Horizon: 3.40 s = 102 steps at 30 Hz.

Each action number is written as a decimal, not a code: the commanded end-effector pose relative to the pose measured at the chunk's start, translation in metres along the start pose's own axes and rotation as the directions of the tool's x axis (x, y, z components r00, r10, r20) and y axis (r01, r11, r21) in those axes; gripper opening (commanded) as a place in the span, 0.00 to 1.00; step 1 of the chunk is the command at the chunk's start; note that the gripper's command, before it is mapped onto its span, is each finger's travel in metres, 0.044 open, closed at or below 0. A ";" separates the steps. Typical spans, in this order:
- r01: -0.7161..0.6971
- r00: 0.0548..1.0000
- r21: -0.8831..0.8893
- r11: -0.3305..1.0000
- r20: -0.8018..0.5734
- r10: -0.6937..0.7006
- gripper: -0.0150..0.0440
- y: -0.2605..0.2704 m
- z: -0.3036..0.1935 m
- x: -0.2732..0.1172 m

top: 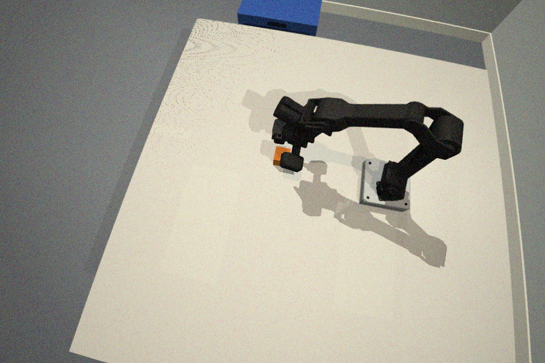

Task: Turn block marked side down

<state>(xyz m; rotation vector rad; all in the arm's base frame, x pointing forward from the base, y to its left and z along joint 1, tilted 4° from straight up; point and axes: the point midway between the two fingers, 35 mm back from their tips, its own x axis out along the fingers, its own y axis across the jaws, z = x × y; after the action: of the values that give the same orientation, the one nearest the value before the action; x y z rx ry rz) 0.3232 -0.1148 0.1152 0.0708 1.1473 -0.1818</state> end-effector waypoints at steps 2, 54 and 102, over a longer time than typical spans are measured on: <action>0.003 0.988 0.002 1.000 -0.155 -0.003 1.00 0.000 0.011 -0.003; 0.007 0.942 0.001 1.000 -0.337 -0.007 0.87 0.000 -0.010 0.072; 0.003 0.991 0.009 1.000 -0.131 -0.002 0.25 -0.001 0.000 0.051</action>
<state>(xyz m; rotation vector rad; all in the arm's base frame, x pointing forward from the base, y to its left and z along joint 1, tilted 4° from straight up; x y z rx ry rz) 0.3426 -0.1204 0.0674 0.0936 1.3257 -0.1903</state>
